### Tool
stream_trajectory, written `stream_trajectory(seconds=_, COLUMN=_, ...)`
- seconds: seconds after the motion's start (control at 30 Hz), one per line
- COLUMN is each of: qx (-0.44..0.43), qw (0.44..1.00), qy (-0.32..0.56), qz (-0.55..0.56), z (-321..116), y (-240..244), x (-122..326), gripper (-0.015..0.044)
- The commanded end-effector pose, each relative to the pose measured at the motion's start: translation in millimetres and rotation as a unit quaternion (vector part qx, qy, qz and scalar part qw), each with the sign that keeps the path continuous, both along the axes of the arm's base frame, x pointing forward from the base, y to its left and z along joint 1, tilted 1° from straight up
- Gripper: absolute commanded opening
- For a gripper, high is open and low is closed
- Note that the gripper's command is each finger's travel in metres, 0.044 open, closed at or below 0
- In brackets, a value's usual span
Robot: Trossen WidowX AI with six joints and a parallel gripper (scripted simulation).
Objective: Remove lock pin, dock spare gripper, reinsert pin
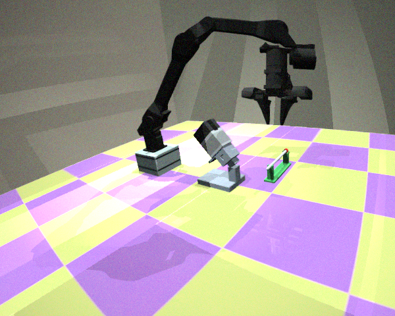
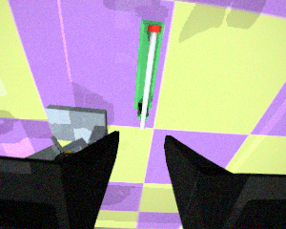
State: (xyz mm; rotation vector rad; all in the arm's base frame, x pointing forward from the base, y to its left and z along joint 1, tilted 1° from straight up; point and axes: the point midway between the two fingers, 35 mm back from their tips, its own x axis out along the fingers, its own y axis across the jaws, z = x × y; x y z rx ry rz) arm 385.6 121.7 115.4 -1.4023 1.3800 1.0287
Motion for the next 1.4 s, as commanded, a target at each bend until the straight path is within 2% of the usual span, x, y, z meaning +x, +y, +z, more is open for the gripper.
stream_trajectory(seconds=0.0, qx=-0.004, qw=1.000, qy=0.002, qz=0.006, z=-10.0, y=-0.6, x=2.9, gripper=0.0180)
stream_trajectory(seconds=0.37, qx=-0.004, qw=1.000, qy=0.002, qz=0.006, z=-75.0, y=-1.6, x=7.0, gripper=0.0180)
stream_trajectory(seconds=1.37, qx=-0.004, qw=1.000, qy=0.002, qz=0.006, z=-118.1, y=-1.9, x=10.9, gripper=0.0180)
